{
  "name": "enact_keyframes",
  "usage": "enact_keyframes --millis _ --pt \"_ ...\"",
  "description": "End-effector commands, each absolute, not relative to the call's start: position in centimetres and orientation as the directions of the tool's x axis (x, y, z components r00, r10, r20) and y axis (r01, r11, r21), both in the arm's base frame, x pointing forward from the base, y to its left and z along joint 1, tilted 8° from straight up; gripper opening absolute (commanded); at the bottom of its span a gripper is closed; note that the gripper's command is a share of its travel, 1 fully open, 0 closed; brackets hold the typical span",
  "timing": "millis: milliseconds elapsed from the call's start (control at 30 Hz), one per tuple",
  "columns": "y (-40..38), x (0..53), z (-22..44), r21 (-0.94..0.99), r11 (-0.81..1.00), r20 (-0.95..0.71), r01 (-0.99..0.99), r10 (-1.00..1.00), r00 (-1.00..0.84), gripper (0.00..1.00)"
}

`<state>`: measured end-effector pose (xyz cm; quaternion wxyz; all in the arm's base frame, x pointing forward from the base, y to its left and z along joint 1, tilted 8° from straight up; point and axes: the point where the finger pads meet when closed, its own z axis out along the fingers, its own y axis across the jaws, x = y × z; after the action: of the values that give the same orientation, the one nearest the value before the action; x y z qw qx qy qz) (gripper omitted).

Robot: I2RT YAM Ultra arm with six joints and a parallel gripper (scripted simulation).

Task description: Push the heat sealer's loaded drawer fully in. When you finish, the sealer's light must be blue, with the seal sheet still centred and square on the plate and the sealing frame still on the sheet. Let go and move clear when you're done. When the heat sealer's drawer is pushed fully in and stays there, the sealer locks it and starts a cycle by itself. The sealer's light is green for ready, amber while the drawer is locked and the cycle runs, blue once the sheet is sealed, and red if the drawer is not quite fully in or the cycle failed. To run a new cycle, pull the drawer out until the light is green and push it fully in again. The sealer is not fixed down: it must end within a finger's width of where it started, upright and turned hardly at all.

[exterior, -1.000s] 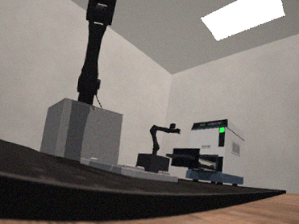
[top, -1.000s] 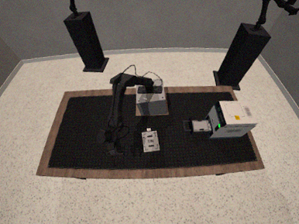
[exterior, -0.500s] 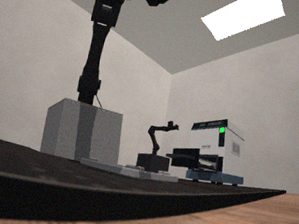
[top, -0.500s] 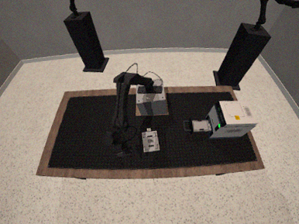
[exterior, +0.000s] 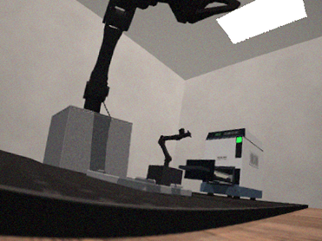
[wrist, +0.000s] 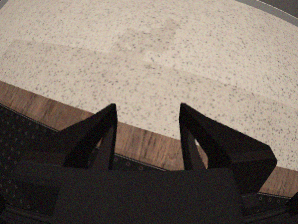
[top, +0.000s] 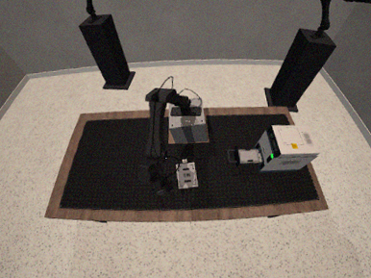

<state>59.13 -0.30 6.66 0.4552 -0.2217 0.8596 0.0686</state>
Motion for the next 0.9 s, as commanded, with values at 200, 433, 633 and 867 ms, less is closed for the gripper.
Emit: enact_keyframes --millis 200,433,633,867 --pt "2.6 59.3 10.4 -0.079 0.883 -0.817 -0.463 -0.324 -0.477 0.45" --pt "5.3 58.3 10.2 -0.034 0.864 -0.785 -0.503 -0.334 -0.521 0.45" --pt "7.2 56.8 8.6 -0.033 0.870 -0.773 -0.493 -0.335 -0.538 0.45" --pt "9.0 56.4 9.7 -0.010 0.855 -0.741 -0.518 -0.354 -0.570 0.45"
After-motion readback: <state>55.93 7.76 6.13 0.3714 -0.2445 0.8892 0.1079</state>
